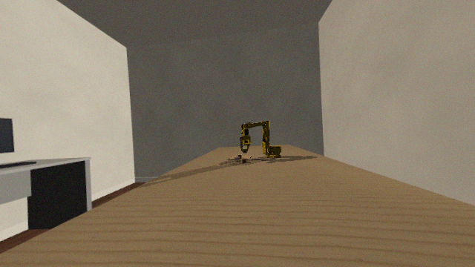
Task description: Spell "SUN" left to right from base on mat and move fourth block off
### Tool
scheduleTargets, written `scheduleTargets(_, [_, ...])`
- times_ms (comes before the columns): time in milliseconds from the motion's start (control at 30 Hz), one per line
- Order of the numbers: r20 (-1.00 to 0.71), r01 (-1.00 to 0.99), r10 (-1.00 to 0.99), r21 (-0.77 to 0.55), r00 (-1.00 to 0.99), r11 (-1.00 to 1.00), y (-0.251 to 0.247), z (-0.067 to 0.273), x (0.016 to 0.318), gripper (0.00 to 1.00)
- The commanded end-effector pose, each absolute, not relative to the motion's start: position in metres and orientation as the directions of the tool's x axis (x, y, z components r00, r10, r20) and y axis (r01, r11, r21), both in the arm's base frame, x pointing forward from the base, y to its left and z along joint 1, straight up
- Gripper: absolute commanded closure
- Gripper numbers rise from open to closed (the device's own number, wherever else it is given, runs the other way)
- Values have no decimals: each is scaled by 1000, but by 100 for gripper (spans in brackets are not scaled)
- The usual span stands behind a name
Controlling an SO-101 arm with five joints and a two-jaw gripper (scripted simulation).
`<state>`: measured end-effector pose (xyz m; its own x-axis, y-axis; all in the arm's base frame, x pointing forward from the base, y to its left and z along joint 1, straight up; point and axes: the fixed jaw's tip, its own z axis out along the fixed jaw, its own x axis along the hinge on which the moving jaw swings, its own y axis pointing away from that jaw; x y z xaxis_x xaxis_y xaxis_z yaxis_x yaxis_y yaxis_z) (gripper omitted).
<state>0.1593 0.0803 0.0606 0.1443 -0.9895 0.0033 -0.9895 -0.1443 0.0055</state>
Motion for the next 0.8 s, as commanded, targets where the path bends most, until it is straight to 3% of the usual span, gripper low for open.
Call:
scheduleTargets(0, [-14, -993, -995, -62, 97, -96, 60, 70, 182, 100])
scheduleTargets(433, [-2, -998, -1000, -63, 0, 0, 6, 68, 202, 100])
scheduleTargets(767, [0, -998, -1000, -63, -13, 13, -2, 67, 204, 100])
